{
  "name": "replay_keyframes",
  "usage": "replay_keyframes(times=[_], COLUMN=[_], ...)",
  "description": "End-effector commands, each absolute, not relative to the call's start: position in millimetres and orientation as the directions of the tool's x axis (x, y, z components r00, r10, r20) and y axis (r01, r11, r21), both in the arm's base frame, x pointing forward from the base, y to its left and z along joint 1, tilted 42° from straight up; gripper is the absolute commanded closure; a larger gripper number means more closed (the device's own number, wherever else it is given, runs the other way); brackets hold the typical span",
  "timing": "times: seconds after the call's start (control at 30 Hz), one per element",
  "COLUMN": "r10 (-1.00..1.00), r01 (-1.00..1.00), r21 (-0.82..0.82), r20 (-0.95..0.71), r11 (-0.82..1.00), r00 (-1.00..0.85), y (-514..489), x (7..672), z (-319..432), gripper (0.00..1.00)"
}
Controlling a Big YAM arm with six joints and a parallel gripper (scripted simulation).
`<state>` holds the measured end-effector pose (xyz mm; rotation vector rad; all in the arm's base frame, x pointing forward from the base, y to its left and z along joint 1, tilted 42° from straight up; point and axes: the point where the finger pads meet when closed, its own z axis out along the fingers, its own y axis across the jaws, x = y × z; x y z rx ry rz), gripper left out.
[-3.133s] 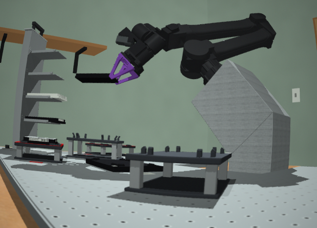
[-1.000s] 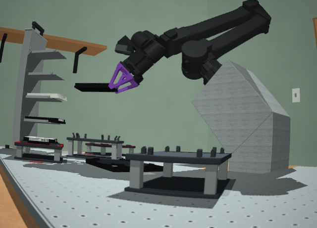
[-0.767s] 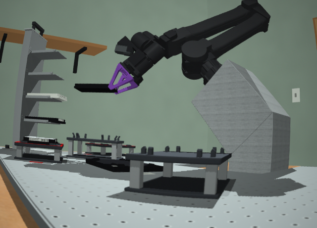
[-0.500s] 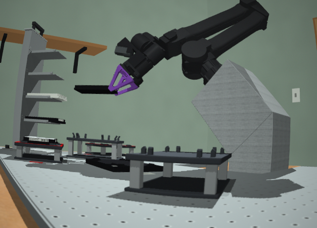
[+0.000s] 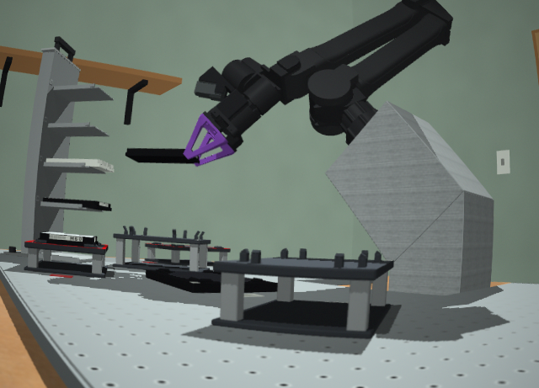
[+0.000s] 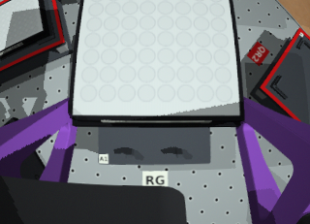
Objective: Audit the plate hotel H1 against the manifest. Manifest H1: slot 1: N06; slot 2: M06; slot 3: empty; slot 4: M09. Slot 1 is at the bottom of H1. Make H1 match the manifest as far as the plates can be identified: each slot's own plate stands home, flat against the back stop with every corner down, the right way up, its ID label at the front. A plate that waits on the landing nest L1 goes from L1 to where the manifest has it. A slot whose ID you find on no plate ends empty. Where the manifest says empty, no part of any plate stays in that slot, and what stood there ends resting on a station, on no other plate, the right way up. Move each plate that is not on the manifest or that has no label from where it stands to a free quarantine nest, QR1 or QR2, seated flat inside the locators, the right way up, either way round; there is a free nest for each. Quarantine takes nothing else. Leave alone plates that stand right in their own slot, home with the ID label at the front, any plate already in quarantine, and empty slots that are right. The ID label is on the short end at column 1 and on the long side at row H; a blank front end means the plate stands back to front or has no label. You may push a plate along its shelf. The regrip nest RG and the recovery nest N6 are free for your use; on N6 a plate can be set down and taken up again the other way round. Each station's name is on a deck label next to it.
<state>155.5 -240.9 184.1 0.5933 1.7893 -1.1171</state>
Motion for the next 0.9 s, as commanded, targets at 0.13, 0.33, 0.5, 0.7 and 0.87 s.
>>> replay_keyframes(times=[0.13,0.33,0.5,0.7,0.87], r10=[-0.088,-0.083,-0.081,-0.083,-0.083], r01=[0.760,0.762,0.764,0.762,0.762], r21=[-0.448,-0.449,-0.449,-0.449,-0.449], r20=[-0.881,-0.880,-0.880,-0.880,-0.880], r11=[0.471,0.467,0.463,0.467,0.467], r00=[-0.465,-0.467,-0.468,-0.468,-0.468], y=[-242,-245,-247,-248,-250], x=[157,156,154,156,156], z=[185,182,180,178,176], gripper=[0.14,0.14,0.14,0.14,0.14])
